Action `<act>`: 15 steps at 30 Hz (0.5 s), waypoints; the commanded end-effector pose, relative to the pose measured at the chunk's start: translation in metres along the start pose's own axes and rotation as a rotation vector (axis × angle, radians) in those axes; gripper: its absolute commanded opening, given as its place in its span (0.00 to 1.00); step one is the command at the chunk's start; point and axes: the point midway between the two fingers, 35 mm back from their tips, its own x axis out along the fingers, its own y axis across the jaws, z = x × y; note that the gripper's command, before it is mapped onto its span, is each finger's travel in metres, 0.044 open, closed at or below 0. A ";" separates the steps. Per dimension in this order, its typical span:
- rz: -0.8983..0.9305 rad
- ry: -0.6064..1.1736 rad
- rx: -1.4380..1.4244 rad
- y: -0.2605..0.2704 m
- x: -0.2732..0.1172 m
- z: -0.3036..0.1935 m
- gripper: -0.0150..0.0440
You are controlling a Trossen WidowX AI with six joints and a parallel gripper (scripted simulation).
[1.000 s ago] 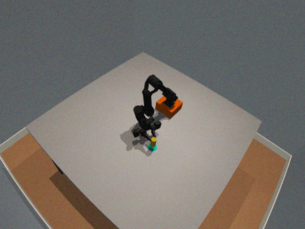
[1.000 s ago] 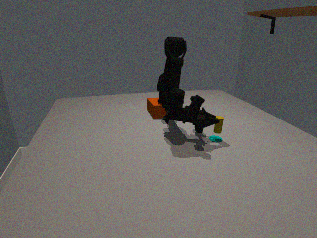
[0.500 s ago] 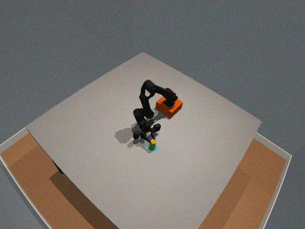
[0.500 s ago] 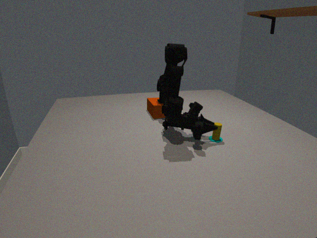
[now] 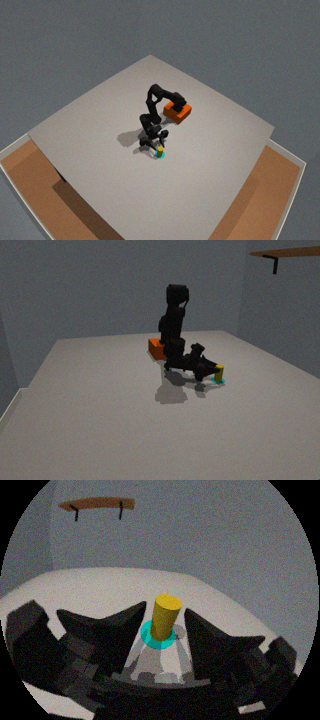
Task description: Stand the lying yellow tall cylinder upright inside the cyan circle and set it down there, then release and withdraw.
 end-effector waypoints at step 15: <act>0.005 -0.004 0.004 -0.005 -0.001 0.031 0.93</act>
